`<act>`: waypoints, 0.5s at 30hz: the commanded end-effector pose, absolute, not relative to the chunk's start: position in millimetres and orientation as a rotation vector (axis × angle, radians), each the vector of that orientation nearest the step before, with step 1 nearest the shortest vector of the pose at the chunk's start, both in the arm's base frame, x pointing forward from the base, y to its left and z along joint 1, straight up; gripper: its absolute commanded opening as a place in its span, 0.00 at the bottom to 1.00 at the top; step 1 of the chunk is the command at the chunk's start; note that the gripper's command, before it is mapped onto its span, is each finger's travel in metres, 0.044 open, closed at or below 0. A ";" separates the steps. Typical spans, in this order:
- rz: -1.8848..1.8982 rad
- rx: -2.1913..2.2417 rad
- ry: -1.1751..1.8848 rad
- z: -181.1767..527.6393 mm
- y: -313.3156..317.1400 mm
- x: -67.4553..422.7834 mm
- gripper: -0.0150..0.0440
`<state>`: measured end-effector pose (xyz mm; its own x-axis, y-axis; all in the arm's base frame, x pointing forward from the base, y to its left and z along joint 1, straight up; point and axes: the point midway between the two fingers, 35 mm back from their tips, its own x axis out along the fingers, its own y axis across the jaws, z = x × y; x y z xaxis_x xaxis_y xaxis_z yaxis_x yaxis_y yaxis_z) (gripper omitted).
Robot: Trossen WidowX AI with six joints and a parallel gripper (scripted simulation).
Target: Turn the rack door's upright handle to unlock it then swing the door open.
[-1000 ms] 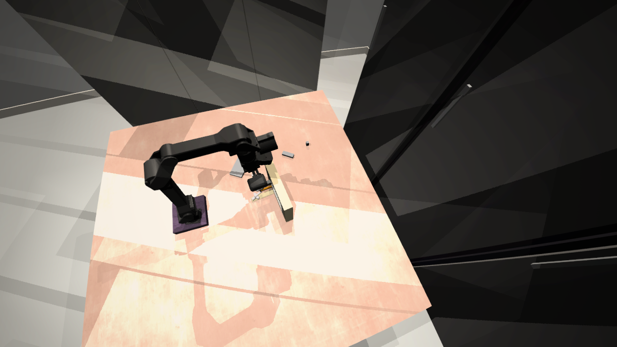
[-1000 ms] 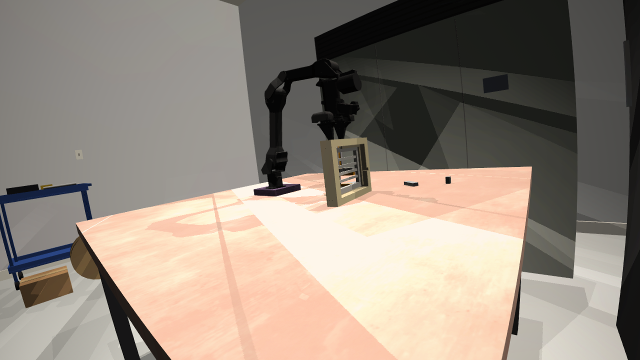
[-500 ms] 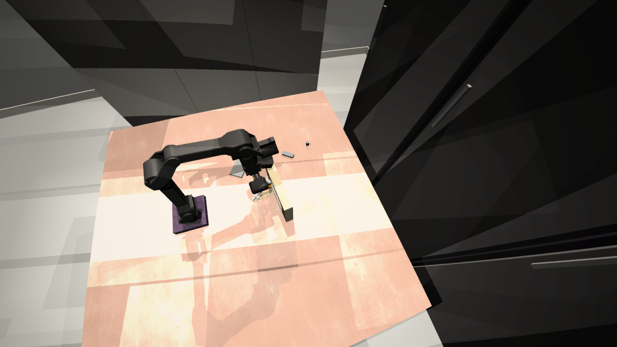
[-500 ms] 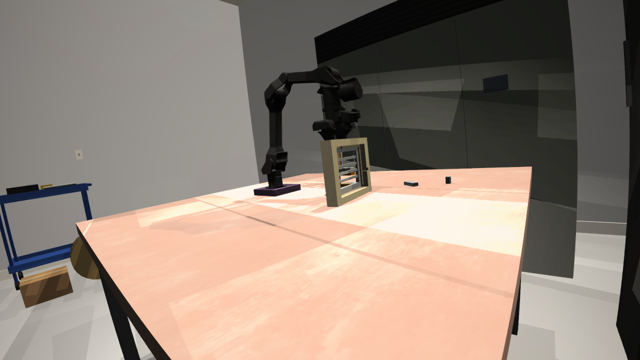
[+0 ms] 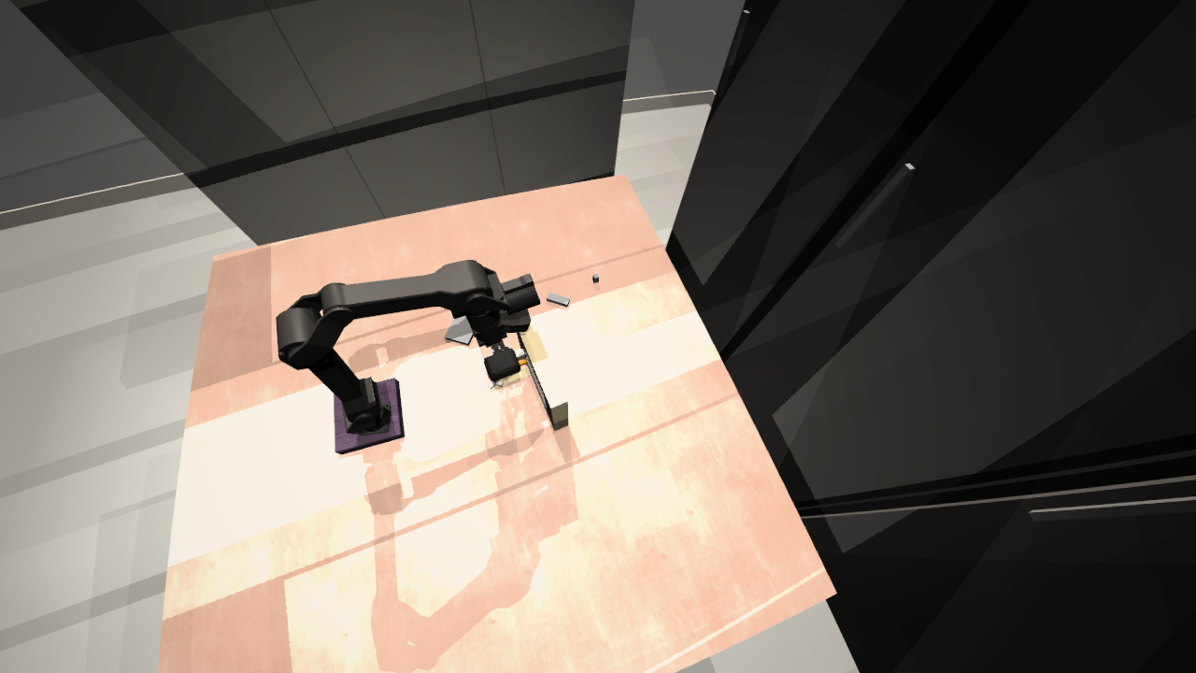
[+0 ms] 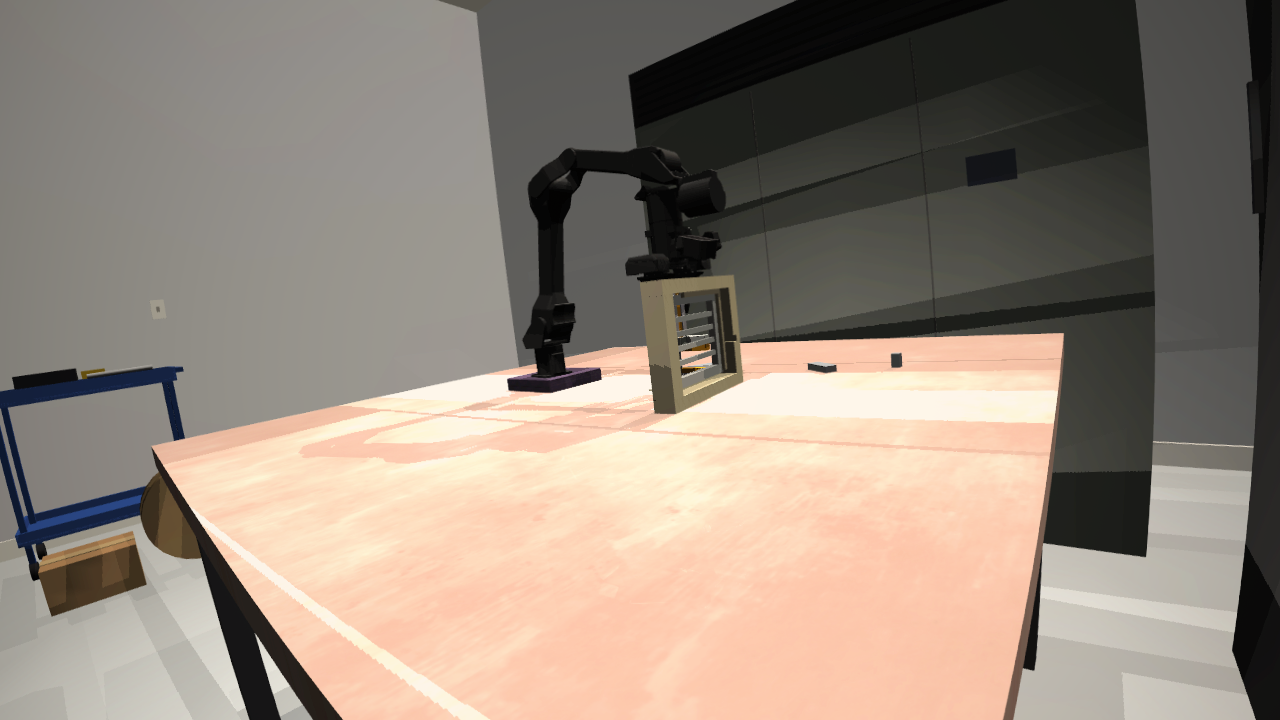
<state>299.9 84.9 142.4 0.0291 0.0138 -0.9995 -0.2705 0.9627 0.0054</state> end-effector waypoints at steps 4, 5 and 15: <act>0.223 -0.213 1.533 139.7 84.1 298.5 0.50; 0.223 -0.213 1.533 139.7 84.1 298.5 0.45; 0.223 -0.213 1.533 139.7 84.1 298.5 0.34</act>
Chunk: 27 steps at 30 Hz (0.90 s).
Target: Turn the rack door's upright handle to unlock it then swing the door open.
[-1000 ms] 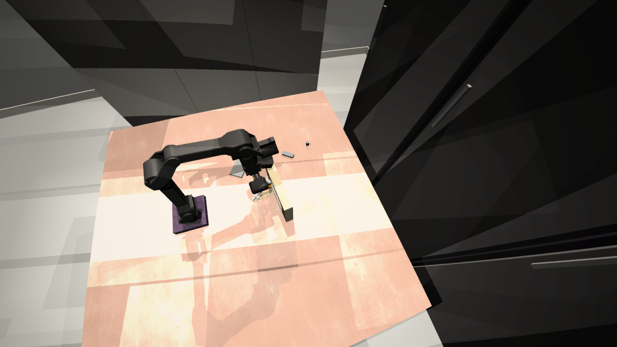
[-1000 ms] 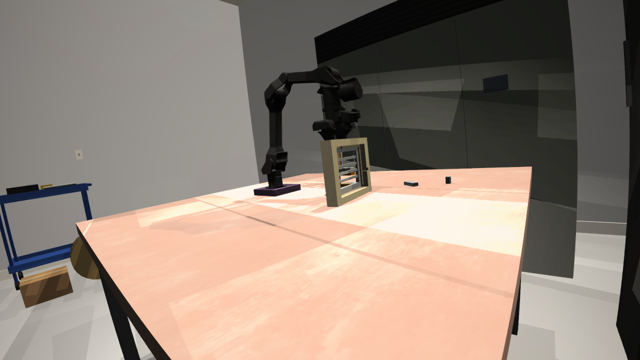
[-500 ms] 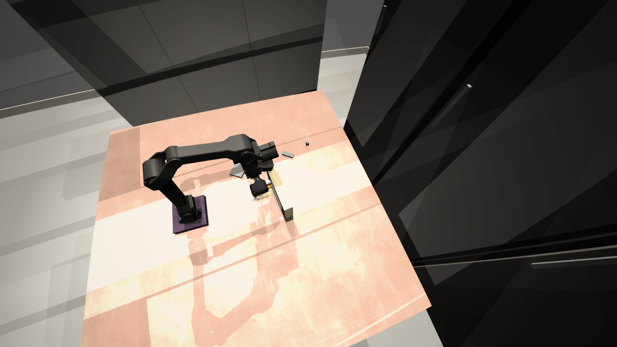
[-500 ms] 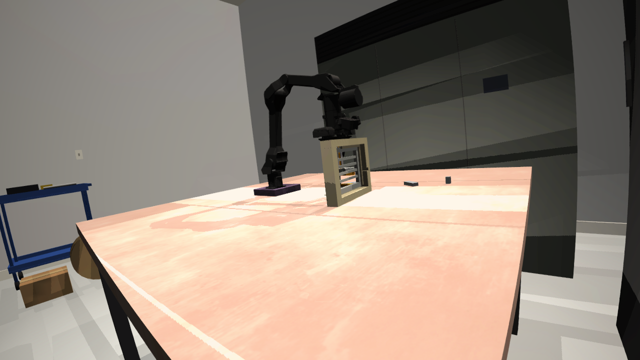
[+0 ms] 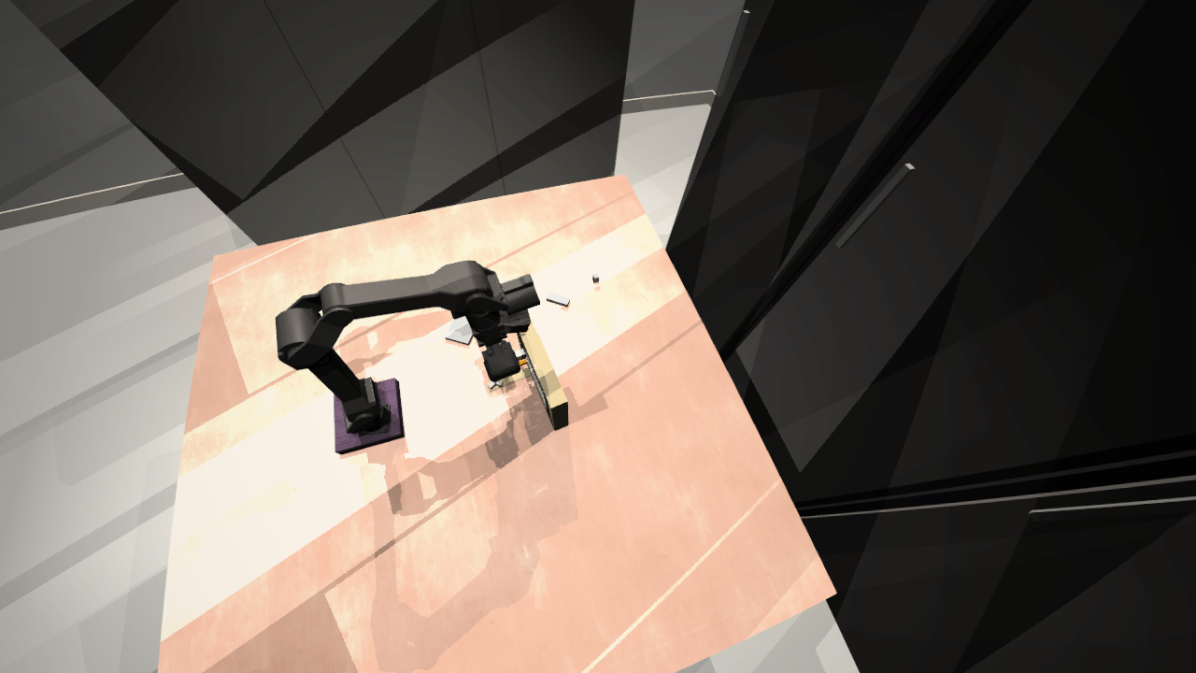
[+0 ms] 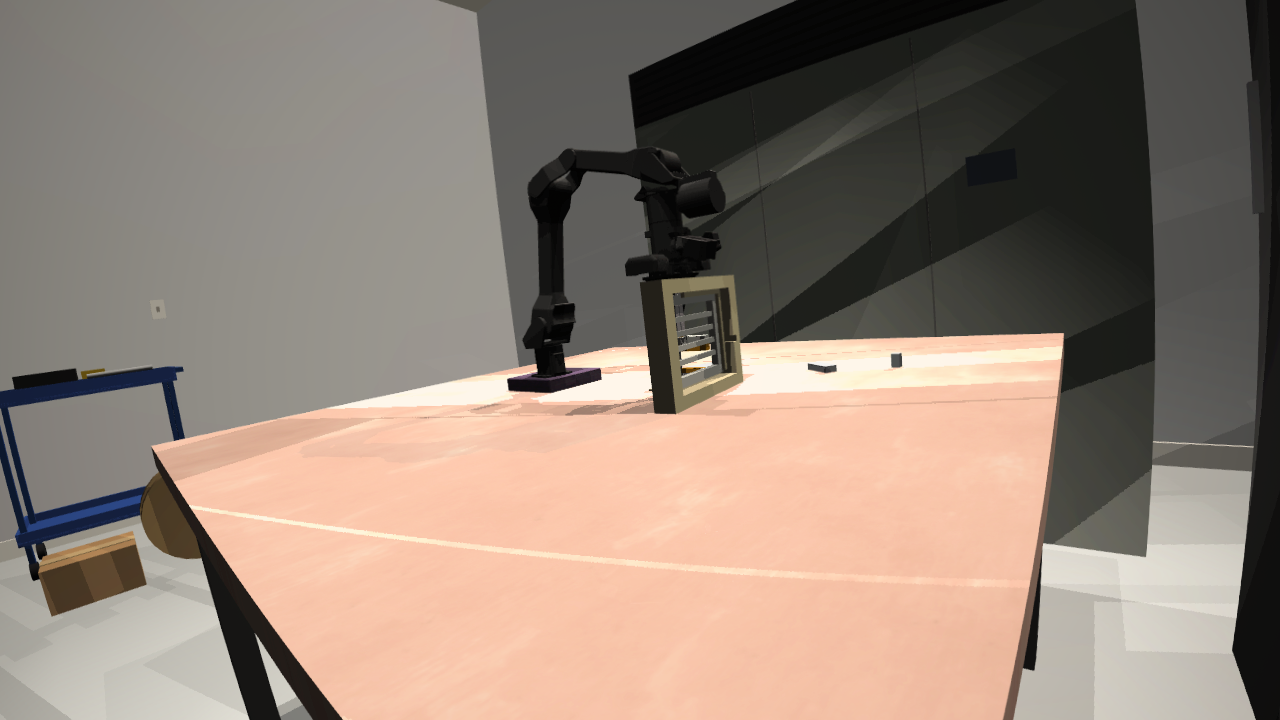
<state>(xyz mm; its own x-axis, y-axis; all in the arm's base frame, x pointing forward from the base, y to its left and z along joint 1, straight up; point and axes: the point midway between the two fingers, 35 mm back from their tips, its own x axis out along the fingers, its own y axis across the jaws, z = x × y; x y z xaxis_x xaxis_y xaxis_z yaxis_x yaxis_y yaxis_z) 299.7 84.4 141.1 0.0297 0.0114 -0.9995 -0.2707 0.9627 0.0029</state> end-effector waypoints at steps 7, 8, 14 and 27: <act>0.229 -0.220 1.532 139.7 84.1 298.5 0.30; 0.248 -0.239 1.530 139.7 84.1 298.5 0.30; 0.468 -0.466 1.492 139.7 84.1 298.5 0.30; 0.952 -0.963 1.321 139.7 84.1 298.5 0.30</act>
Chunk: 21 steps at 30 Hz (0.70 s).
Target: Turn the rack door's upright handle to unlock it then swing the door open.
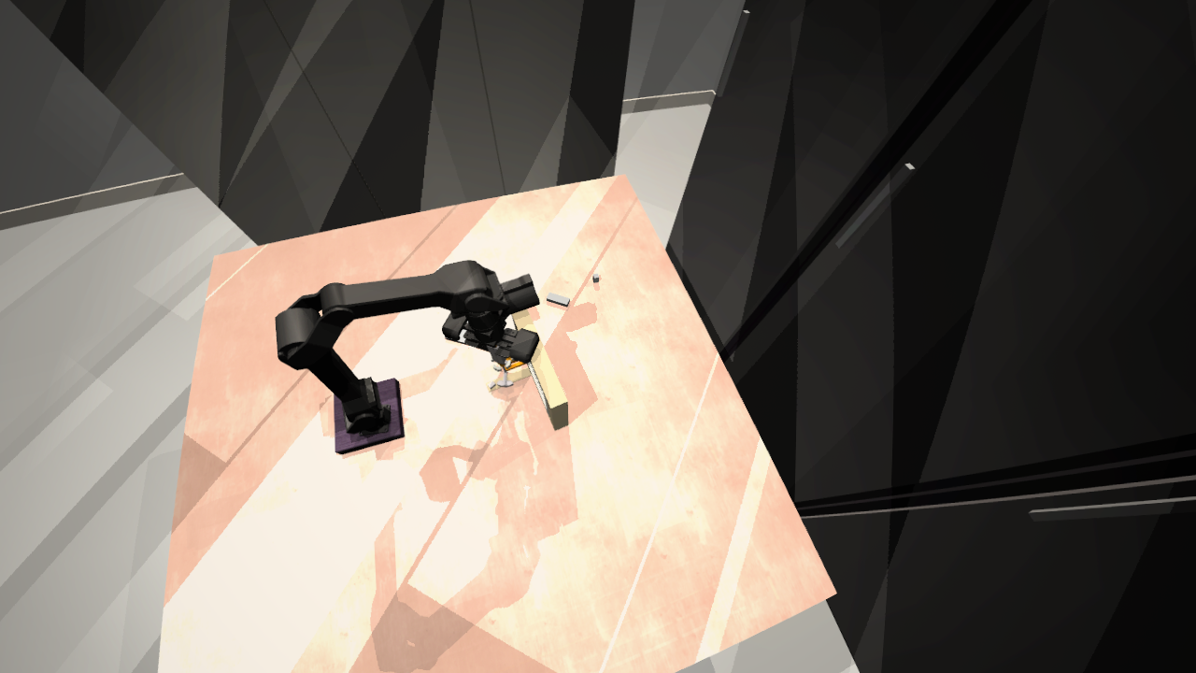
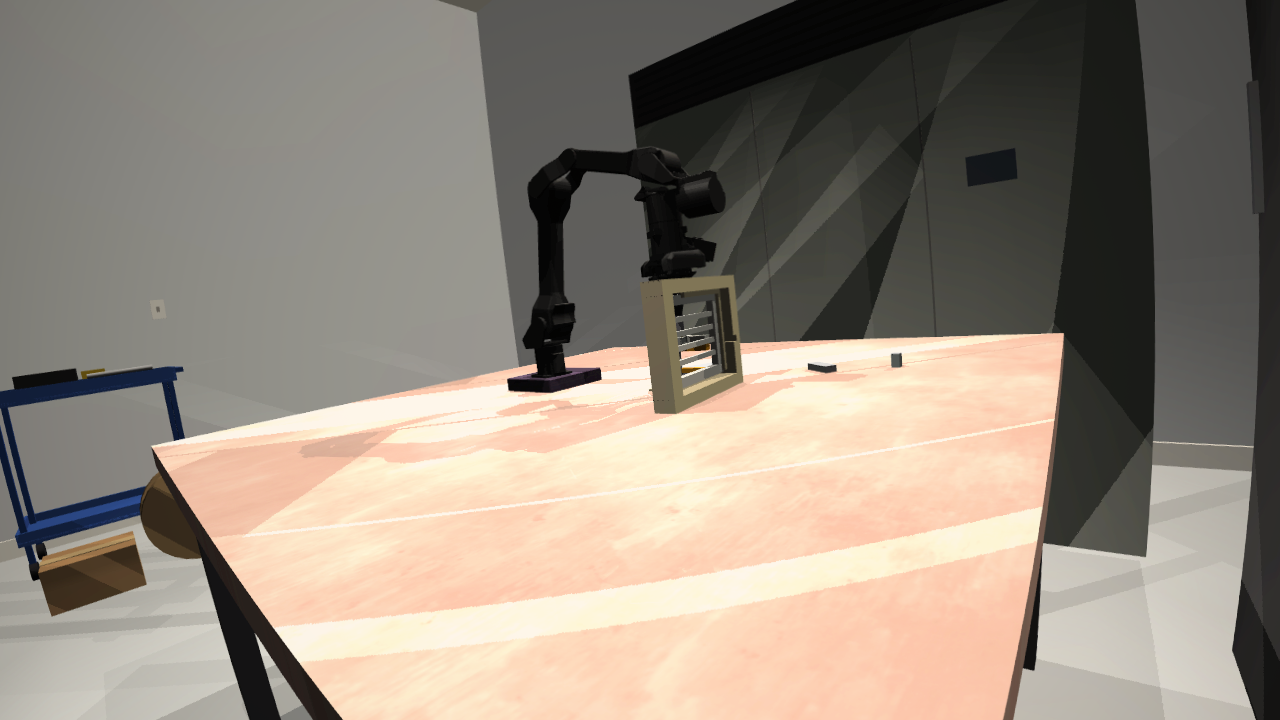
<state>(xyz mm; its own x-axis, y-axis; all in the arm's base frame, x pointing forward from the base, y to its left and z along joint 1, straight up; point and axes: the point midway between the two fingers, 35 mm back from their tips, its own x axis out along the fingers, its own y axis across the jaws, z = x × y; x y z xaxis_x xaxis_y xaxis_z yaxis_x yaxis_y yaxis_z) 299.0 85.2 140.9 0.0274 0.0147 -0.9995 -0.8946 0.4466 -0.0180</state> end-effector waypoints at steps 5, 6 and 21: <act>1.133 -1.150 1.222 139.6 84.1 298.5 0.30; 1.169 -1.187 1.200 139.6 84.1 298.5 0.30; 1.632 -1.666 0.822 139.6 84.1 298.5 0.30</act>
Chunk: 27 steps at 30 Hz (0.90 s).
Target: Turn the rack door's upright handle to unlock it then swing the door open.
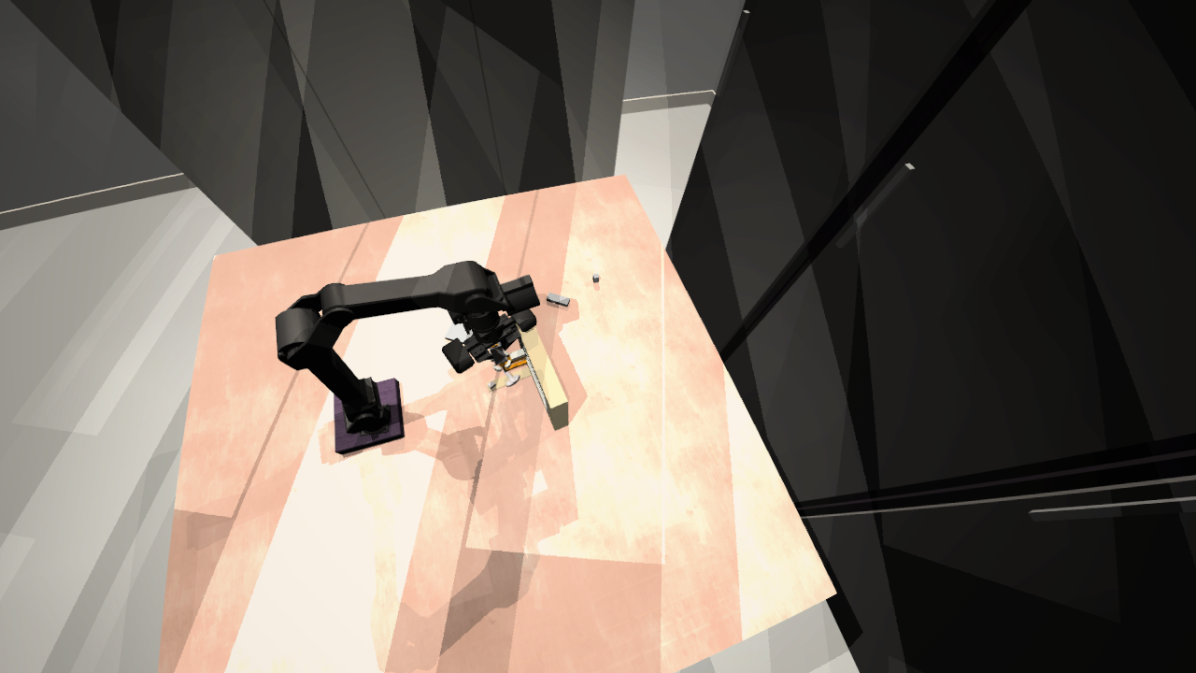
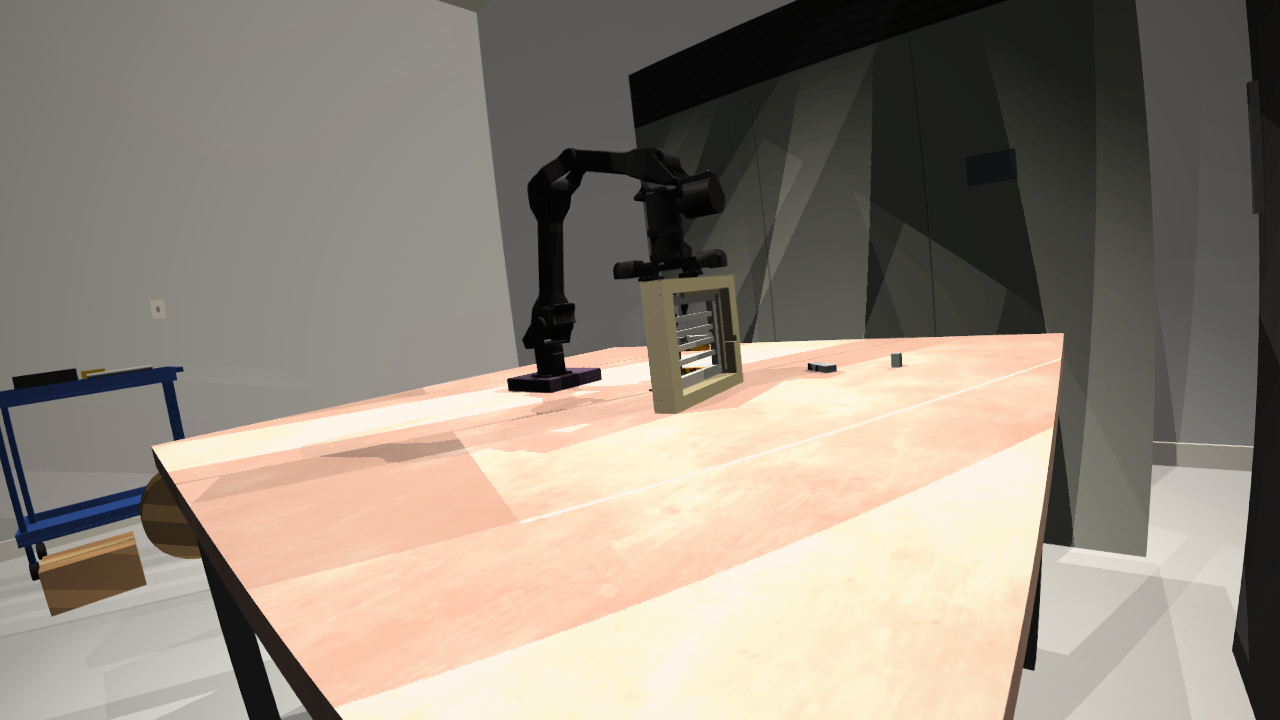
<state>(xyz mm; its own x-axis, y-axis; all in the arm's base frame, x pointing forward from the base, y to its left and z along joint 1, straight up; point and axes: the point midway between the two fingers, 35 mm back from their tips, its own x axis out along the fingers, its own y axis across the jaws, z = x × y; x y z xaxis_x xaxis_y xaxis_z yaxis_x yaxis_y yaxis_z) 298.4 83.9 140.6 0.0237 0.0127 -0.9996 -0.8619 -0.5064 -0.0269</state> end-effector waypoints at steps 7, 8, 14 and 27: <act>1.632 -1.666 0.822 139.6 84.1 298.5 0.30; 1.632 -1.666 0.822 139.6 84.1 298.5 0.30; 1.632 -1.666 0.822 139.6 84.1 298.5 0.57; 1.413 -1.439 1.024 139.6 84.1 298.5 0.76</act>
